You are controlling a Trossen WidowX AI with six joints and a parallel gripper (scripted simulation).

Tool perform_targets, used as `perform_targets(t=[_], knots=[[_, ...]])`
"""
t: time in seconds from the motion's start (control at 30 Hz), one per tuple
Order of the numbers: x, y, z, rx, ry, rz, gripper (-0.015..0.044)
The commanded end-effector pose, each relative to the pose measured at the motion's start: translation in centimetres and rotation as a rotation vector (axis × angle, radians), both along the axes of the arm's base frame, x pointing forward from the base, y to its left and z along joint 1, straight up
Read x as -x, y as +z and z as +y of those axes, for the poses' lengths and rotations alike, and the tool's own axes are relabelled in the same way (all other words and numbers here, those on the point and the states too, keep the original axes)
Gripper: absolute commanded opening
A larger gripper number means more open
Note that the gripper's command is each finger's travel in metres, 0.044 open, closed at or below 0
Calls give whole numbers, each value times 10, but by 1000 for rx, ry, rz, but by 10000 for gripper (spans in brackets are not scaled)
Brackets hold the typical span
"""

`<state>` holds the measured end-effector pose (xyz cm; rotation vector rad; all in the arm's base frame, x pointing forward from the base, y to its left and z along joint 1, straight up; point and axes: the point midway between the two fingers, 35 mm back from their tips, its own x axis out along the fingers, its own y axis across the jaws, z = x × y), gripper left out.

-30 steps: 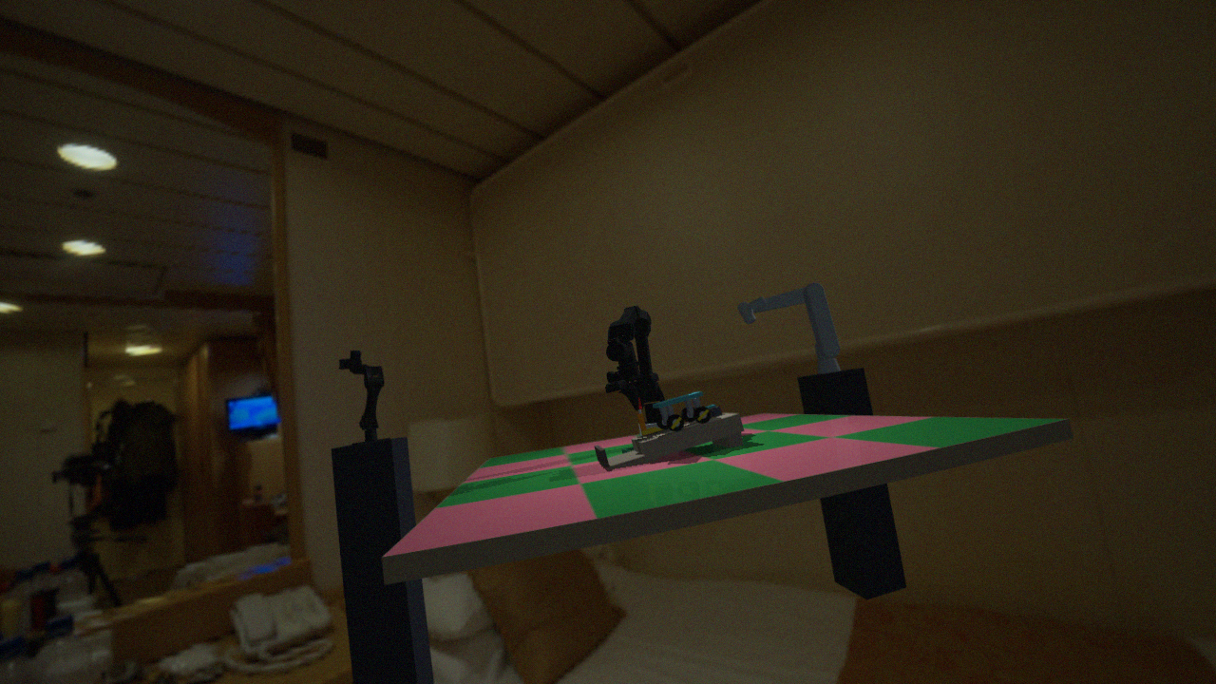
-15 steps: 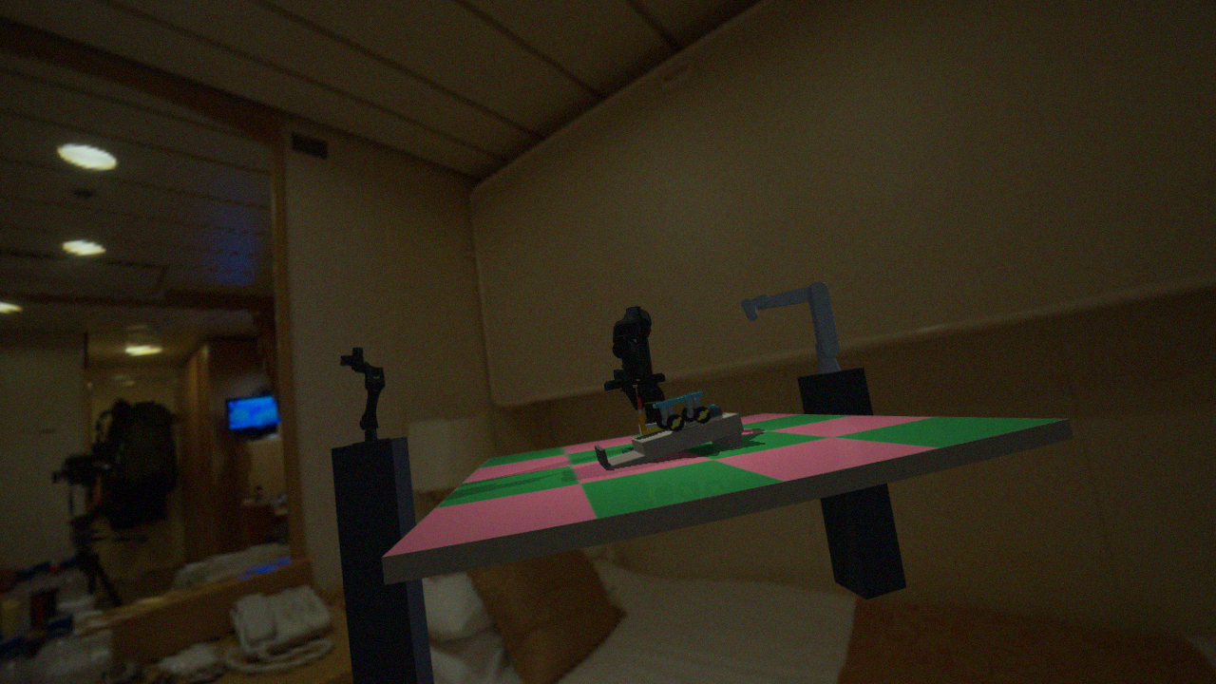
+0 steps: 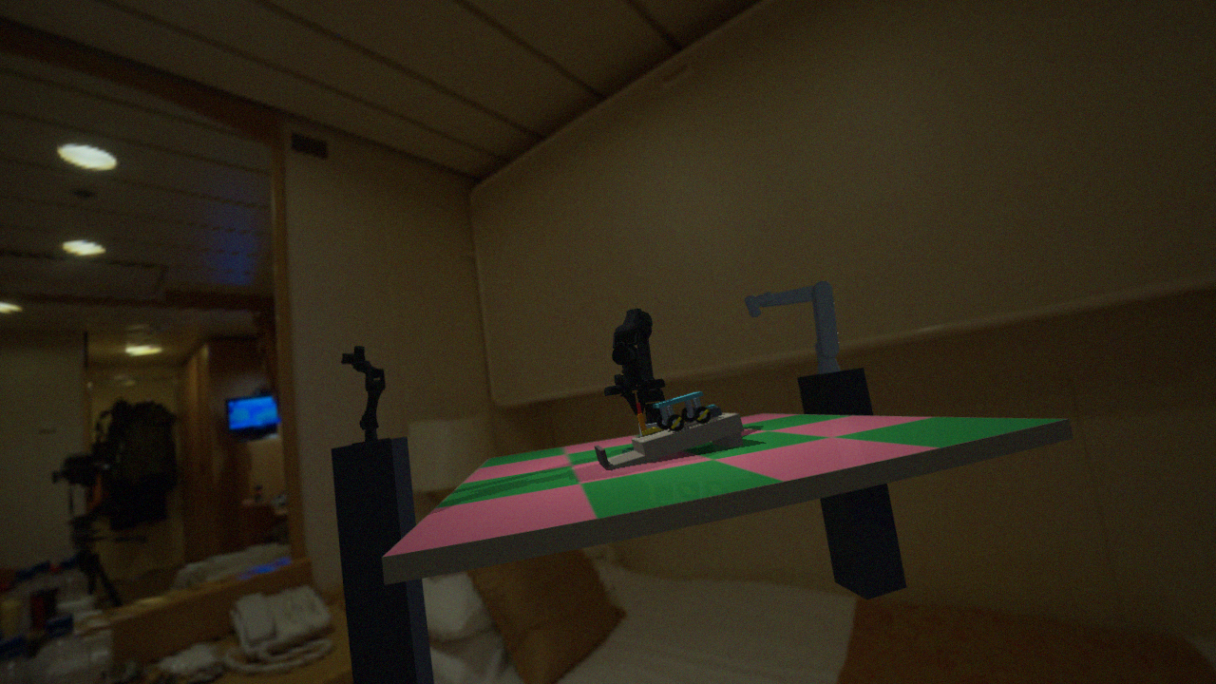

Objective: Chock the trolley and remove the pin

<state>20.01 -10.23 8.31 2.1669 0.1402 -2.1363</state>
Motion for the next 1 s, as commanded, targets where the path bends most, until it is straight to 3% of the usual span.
perform_targets(t=[0.0, 0.43, 0.97], knots=[[4, -4, -1, 7, 3, -4, 0], [1, -30, -9, 174, 0, -26, 0], [-1, -67, -30, 182, 0, -27, 0]])
